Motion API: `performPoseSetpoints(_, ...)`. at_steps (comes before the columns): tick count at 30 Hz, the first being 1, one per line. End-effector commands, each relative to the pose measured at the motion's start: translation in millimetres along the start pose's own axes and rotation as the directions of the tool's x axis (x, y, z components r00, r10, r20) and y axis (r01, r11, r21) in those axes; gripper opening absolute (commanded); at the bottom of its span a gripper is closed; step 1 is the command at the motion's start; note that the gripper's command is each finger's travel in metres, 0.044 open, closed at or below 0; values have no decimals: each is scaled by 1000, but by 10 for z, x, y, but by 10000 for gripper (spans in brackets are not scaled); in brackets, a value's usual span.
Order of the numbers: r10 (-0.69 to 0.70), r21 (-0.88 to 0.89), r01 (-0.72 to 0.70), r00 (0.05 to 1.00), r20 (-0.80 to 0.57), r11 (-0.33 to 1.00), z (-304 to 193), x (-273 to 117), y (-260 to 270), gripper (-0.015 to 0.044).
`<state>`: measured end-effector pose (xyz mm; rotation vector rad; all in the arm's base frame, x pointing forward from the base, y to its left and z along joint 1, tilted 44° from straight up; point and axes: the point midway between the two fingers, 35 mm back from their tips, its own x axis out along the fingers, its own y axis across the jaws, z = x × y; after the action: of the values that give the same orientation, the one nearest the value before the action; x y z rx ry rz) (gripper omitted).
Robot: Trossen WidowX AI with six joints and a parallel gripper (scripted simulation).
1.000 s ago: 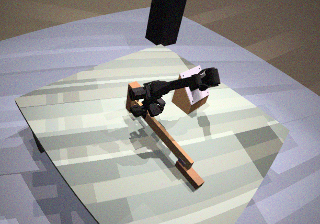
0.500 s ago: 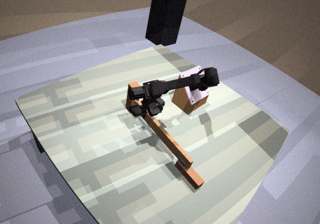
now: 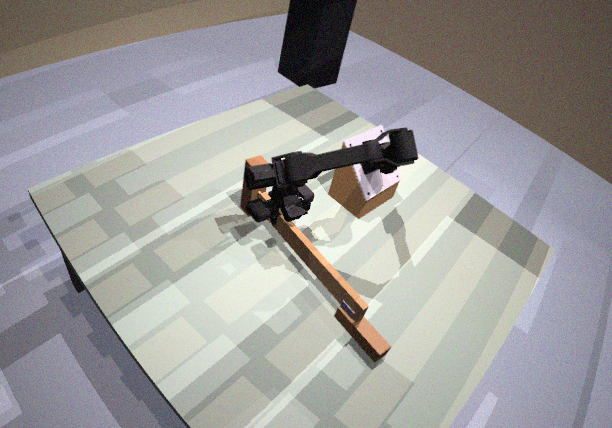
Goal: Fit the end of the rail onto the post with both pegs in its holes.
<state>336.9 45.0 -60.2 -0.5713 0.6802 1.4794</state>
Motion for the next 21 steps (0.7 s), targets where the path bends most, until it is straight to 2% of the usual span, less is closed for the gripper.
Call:
performPoseSetpoints(1, -5, 1, 5, 1000, 0, 1000, -24, -22, -12, 0)
performPoseSetpoints(21, -6, 1, 6, 1000, 0, 1000, -90, -25, -12, 0)
